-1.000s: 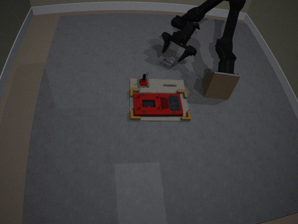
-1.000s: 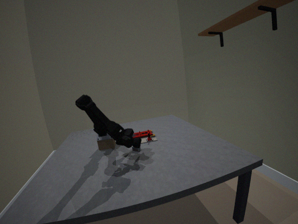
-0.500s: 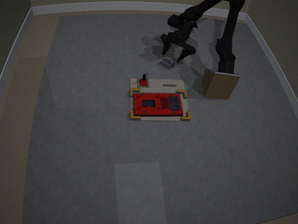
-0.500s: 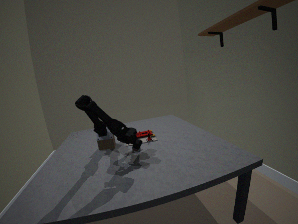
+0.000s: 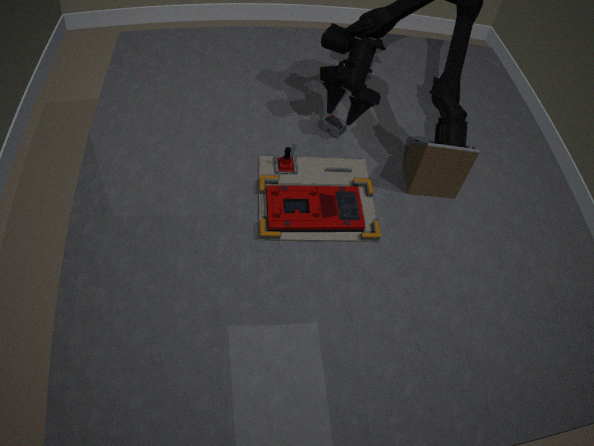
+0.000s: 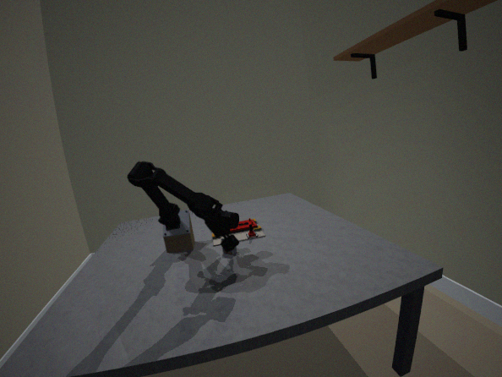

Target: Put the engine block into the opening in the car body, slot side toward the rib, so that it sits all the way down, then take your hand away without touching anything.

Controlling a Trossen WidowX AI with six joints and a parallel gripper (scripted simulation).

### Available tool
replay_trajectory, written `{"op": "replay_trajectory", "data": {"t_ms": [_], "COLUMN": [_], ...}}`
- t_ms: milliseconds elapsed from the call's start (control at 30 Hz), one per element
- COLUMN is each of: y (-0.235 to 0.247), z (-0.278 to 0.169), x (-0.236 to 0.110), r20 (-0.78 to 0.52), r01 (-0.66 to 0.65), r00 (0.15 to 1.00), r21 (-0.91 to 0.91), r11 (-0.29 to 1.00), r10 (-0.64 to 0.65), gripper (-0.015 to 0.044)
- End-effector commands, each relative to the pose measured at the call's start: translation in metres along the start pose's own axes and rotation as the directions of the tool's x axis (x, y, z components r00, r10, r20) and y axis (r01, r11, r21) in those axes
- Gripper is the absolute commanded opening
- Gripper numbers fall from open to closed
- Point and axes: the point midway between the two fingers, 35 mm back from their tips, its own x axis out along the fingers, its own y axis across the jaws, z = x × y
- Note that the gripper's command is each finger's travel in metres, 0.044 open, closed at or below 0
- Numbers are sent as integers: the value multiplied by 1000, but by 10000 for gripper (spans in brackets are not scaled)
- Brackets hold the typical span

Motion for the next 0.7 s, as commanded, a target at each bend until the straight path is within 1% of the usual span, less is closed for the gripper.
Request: {"op": "replay_trajectory", "data": {"t_ms": [0, 333, 667], "y": [1, 6, 8], "z": [0, 0, 3], "x": [1, 2, -1], "r20": [-47, -190, -305], "r01": [18, 152, 344], "r00": [999, 978, 931], "r21": [72, 340, 546], "r11": [997, 928, 764], "r10": [-15, -91, -202], "gripper": [440, 440, 440]}}
